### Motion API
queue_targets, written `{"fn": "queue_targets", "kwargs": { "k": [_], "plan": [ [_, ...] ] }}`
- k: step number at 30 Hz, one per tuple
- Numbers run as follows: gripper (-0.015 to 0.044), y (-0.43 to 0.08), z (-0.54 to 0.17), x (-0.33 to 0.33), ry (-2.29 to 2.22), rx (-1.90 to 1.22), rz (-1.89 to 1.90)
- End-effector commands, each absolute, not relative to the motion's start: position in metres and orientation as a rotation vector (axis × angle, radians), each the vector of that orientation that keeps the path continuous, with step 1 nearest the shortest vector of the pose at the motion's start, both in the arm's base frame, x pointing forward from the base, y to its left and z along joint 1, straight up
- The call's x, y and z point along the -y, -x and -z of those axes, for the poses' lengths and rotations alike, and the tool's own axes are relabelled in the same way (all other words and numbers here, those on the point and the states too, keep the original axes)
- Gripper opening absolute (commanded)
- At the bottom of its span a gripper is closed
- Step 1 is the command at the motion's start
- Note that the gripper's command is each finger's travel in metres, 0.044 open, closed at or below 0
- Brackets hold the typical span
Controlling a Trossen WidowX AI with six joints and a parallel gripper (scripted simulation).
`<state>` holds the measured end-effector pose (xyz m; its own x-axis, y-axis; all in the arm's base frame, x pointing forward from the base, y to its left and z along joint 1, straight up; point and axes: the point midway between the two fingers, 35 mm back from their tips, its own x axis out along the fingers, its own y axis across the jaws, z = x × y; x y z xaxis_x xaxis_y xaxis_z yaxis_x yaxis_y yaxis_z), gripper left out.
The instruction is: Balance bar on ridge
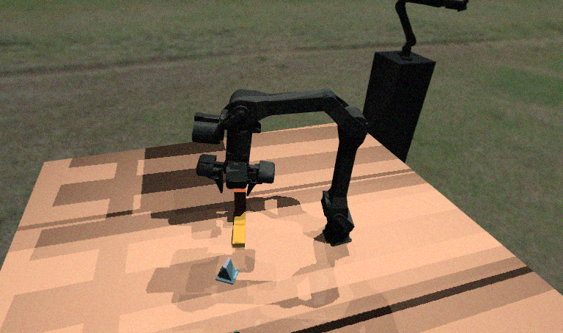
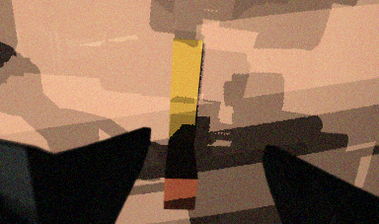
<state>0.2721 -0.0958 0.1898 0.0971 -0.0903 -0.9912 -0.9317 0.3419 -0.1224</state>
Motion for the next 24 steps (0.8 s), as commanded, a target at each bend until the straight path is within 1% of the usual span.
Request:
{"fn": "queue_targets", "kwargs": {
  "k": [1, 8, 13, 24],
  "plan": [
    [0.0315, -0.266, -0.191, 0.110, 1.038, -1.324, -0.884],
    [0.0315, -0.256, -0.192, 0.130, 1.016, -1.320, -0.964],
    [0.0315, -0.255, -0.189, 0.132, 1.013, -1.319, -0.971],
    [0.0315, -0.262, -0.124, 0.136, 1.014, -1.319, -0.970]
  ]
}}
